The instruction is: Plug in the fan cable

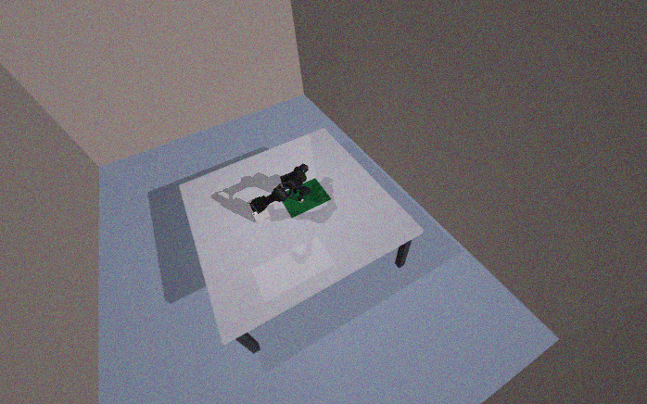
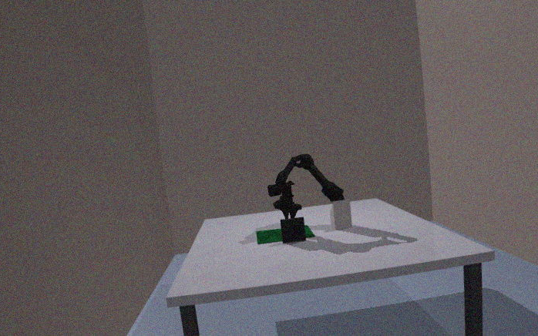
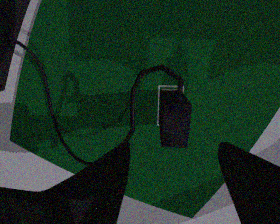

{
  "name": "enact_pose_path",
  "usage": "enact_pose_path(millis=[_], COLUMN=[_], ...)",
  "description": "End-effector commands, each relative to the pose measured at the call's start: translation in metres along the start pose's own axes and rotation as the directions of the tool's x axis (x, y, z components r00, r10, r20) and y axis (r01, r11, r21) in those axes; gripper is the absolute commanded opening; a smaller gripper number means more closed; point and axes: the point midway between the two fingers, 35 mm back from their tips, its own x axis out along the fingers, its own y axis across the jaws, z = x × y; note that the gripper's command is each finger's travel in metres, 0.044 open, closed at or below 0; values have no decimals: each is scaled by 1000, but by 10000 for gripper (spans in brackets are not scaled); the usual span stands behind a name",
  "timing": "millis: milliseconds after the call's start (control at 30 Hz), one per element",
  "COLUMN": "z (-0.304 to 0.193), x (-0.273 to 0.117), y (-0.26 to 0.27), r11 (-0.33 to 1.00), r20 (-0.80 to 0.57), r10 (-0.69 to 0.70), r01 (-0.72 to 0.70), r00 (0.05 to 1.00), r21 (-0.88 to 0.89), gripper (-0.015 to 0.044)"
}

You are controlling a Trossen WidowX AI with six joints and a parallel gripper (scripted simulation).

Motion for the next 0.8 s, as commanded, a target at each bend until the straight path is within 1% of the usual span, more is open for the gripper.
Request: enact_pose_path(millis=[0, 100, 267, 333, 767], z=[-1, -4, -39, -53, -54], x=[-10, -10, -10, -10, -11], y=[-3, -13, -90, -109, -111], r11=[1000, 1000, 1000, 1000, 1000], r20=[1, 2, 3, 0, -1], r10=[2, 5, 4, -2, -3], r01=[-2, -5, -4, 2, 3], r00=[1000, 1000, 1000, 1000, 1000], r21=[14, 13, 13, 14, 14], gripper=[260, 260, 260, 260, 260])
